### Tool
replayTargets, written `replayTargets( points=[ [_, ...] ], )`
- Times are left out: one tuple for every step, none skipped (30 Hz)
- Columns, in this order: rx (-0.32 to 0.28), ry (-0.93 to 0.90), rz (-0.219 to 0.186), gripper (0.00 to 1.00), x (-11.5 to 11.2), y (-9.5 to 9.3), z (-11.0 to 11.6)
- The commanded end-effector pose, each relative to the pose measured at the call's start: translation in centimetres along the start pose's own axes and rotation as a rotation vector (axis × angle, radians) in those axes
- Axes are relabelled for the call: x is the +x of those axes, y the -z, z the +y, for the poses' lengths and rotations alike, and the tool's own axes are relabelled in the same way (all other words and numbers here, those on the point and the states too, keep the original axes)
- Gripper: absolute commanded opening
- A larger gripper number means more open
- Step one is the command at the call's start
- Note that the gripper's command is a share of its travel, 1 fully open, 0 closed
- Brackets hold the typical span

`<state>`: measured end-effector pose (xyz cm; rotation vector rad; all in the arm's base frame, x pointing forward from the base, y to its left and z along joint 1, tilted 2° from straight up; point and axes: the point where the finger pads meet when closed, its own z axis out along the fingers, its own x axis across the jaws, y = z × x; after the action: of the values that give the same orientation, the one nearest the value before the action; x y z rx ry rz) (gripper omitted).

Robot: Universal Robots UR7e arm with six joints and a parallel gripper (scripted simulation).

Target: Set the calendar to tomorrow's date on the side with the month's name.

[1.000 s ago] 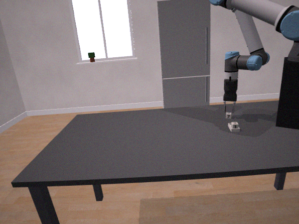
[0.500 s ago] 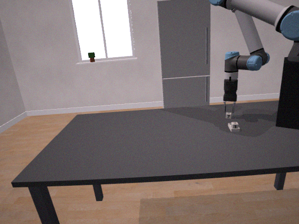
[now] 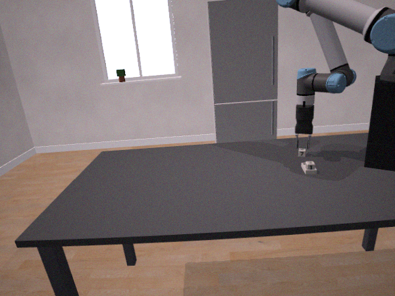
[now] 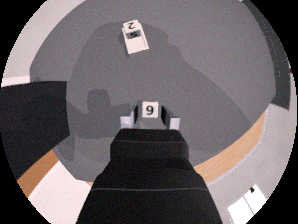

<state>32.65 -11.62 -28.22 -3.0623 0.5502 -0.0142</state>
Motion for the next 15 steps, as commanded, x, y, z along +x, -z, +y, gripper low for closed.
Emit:
replayTargets(
  points=[
    [0.000,0.000,0.001,0.87,0.04,0.03,0.01],
    [0.000,0.000,0.001,0.87,0.04,0.03,0.01],
    [0.000,0.000,0.001,0.87,0.04,0.03,0.01],
    [0.000,0.000,0.001,0.87,0.04,0.03,0.01],
    [0.000,0.000,0.001,0.87,0.04,0.03,0.01],
    [0.000,0.000,0.001,0.87,0.04,0.03,0.01],
    [0.000,0.000,0.001,0.87,0.04,0.03,0.01],
    [0.000,0.000,0.001,0.87,0.04,0.03,0.01],
    [0.000,0.000,0.001,0.87,0.04,0.03,0.01],
    [0.000,0.000,0.001,0.87,0.04,0.03,0.01],
    [0.000,0.000,0.001,0.87,0.04,0.02,0.01],
    [0.000,0.000,0.001,0.87,0.04,0.01,0.01],
    [0.000,0.000,0.001,0.87,0.04,-0.02,0.01],
    [0.000,0.000,0.001,0.87,0.04,-0.06,0.01],
    [0.000,0.000,0.001,0.87,0.04,-0.13,0.02]
  ],
)
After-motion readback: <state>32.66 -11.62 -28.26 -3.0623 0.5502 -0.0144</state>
